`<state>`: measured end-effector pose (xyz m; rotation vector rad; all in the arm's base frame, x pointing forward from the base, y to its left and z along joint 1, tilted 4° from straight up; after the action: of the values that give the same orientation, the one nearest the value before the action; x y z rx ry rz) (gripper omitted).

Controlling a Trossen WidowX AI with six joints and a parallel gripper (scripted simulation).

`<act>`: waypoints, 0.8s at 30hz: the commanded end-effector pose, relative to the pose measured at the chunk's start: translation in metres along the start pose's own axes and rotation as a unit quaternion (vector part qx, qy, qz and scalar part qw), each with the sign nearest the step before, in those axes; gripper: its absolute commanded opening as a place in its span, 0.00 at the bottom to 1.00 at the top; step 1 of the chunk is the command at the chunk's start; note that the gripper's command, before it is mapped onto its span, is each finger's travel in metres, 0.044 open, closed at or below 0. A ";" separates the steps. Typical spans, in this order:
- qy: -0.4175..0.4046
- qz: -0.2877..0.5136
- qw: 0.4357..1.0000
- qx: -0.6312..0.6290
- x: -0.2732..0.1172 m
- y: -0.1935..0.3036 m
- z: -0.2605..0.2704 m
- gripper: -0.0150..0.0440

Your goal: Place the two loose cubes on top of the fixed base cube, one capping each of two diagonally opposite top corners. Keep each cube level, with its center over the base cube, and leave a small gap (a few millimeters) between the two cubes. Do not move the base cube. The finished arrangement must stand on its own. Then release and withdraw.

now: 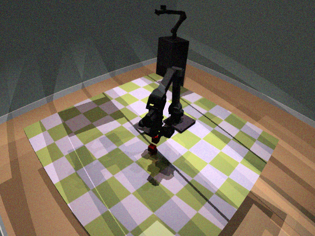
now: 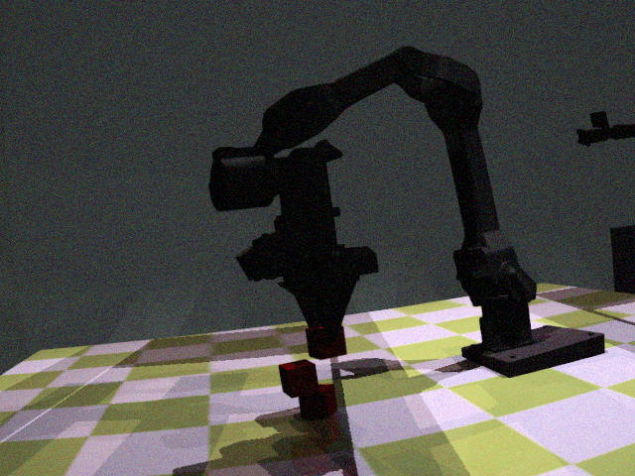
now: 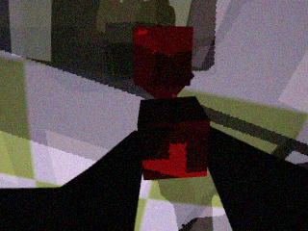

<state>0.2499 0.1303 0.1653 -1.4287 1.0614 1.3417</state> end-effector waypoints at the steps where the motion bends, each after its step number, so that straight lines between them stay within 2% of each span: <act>1: -0.001 0.005 1.000 0.003 0.003 0.001 0.000 0.43; 24: 0.009 -0.008 0.999 -0.030 0.032 0.001 0.002 0.43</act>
<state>0.2514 0.1322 0.1409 -1.4745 1.0243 1.3519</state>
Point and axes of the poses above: the point midway between the two fingers, 35 mm back from their tips, its own x axis out along the fingers, its own z axis across the jaws, y = z × x, the point moved 5 cm from there along -x, back along the fingers, and after that the axes turned 10 degrees about x, right-handed, at the moved point
